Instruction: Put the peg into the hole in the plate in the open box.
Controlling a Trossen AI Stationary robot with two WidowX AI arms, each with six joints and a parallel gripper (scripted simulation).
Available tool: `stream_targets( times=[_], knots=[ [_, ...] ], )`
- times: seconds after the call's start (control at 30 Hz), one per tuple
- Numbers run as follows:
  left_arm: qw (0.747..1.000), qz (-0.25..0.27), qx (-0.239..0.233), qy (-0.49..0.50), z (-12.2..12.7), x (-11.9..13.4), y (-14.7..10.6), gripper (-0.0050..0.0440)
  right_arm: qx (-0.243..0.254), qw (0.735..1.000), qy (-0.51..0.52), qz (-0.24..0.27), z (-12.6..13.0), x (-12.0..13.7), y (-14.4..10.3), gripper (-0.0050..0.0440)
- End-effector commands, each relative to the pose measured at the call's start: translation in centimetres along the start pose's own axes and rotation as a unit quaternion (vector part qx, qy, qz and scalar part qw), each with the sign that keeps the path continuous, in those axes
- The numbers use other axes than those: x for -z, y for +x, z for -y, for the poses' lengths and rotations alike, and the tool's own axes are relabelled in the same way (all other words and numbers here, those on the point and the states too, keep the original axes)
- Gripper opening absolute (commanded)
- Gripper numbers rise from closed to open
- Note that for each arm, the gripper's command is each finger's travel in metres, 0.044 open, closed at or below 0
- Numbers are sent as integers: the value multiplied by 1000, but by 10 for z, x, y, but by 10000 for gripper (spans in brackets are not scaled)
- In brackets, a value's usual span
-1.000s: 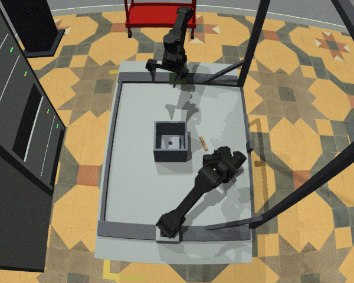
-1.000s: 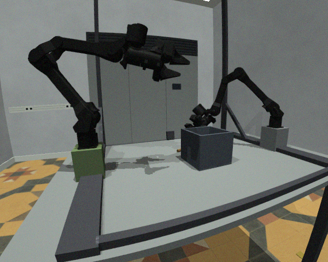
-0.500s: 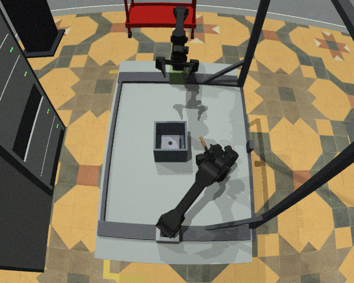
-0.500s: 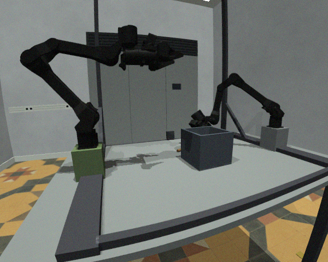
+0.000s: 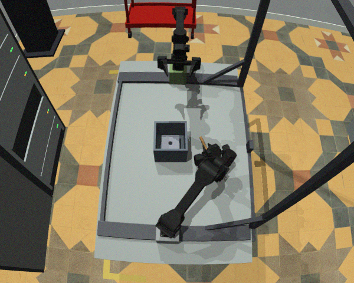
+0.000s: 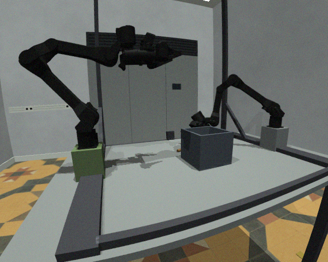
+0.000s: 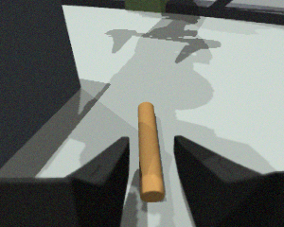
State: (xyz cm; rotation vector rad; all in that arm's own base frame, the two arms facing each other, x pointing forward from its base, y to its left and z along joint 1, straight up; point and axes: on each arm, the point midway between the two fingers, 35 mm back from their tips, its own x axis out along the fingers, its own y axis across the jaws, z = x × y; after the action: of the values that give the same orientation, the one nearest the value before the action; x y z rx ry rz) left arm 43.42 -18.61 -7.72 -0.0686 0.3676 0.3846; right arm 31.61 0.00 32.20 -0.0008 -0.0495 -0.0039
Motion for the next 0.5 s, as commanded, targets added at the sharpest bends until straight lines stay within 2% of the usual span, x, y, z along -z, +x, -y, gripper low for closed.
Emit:
stream_targets(
  times=[0.0,0.33,0.37,0.47],
  knots=[
    [1000,9,11,-19,9,-18,-4,125,0,1000,-4,2,1,-3,-1,440],
    [1000,11,3,-18,5,-18,-3,125,0,1000,-3,2,1,-3,-1,440],
    [1000,6,5,-12,6,-11,7,125,0,1000,-3,2,1,-3,-1,440],
    [1000,6,6,-11,6,-11,13,125,0,1000,-3,2,1,-3,-1,440]
  ],
)
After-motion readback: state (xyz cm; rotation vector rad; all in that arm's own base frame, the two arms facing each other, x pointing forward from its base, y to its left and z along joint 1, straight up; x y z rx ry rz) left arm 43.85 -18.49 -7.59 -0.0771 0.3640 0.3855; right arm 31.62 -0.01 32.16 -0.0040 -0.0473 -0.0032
